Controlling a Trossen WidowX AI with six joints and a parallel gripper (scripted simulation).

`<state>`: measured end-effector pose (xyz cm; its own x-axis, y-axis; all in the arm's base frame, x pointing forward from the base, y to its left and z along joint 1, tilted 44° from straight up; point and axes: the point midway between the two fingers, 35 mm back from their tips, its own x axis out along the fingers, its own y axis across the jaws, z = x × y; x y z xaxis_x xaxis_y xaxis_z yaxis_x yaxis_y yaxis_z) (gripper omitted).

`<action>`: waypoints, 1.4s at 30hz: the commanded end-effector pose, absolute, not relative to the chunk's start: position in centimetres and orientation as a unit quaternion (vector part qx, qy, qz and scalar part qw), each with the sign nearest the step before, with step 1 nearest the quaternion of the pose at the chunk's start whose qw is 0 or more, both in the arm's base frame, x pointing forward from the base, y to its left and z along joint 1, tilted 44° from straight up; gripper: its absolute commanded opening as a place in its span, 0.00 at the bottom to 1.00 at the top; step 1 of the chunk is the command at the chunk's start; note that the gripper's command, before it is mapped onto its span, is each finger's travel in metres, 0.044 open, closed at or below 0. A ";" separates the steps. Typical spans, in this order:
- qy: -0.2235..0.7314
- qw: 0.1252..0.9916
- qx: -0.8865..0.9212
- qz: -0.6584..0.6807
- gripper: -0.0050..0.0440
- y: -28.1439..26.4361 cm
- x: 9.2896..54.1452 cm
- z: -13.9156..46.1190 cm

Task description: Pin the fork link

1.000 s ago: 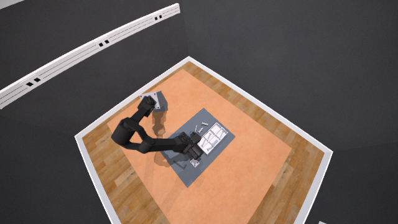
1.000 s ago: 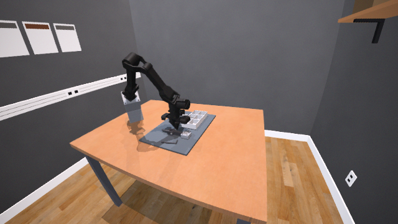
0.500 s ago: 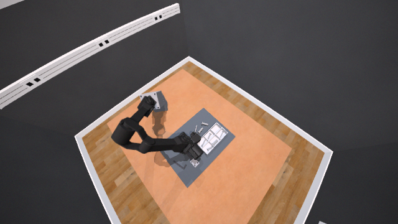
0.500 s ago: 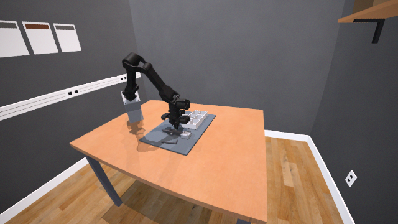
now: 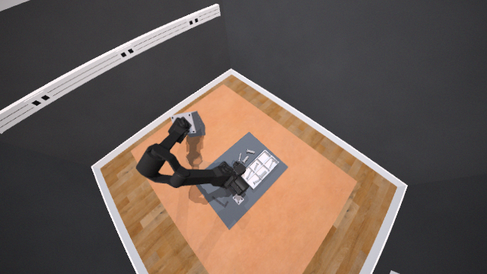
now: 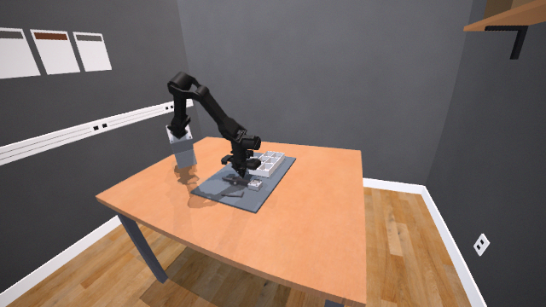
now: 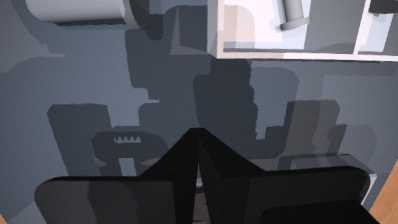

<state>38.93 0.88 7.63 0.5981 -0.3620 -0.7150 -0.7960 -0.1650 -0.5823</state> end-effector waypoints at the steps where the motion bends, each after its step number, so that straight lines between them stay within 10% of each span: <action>1: 0.394 0.511 -0.734 0.211 0.00 0.8 38.9 7.8; 42: 0.390 0.515 -0.735 0.207 0.00 0.4 38.9 8.4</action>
<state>38.90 0.59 7.72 0.5976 -0.3613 -0.7158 -0.7965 -0.1654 -0.5816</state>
